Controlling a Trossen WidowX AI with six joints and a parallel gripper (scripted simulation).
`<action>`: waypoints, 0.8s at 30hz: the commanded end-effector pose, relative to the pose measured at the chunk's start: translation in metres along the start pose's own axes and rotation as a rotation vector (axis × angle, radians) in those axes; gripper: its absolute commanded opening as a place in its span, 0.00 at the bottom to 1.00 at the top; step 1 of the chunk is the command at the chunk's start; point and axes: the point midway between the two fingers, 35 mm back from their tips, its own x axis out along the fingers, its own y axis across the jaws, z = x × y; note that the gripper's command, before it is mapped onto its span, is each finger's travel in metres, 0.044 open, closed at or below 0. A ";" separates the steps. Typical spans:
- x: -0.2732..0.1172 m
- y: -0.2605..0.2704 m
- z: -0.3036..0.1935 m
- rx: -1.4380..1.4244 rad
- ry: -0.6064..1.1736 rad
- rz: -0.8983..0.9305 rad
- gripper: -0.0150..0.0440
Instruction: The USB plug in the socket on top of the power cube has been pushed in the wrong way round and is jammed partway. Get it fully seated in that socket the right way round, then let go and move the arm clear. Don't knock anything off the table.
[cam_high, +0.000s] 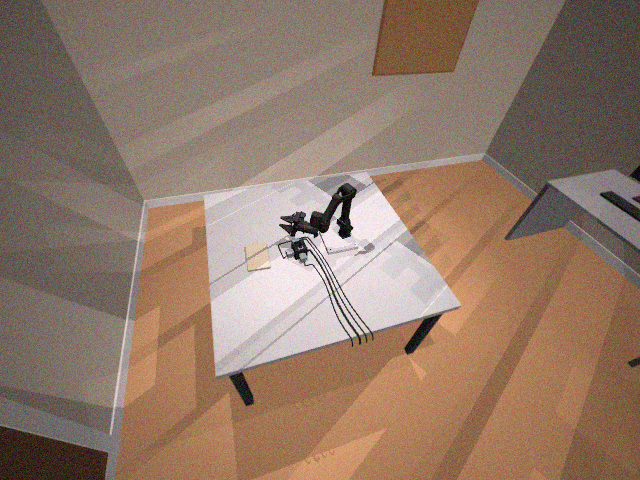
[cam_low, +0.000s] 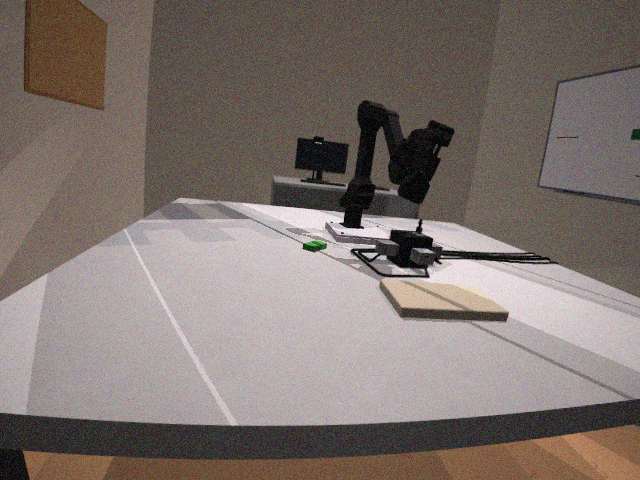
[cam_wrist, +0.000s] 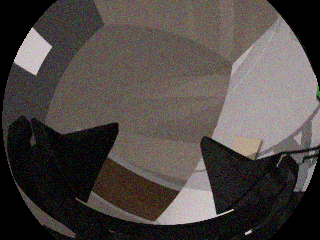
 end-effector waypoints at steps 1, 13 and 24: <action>0.001 -0.001 -0.002 -0.004 0.007 -0.005 0.98; 0.030 -0.059 -0.079 -0.181 0.431 -0.520 1.00; -0.005 -0.077 -0.082 -0.153 0.628 -0.992 1.00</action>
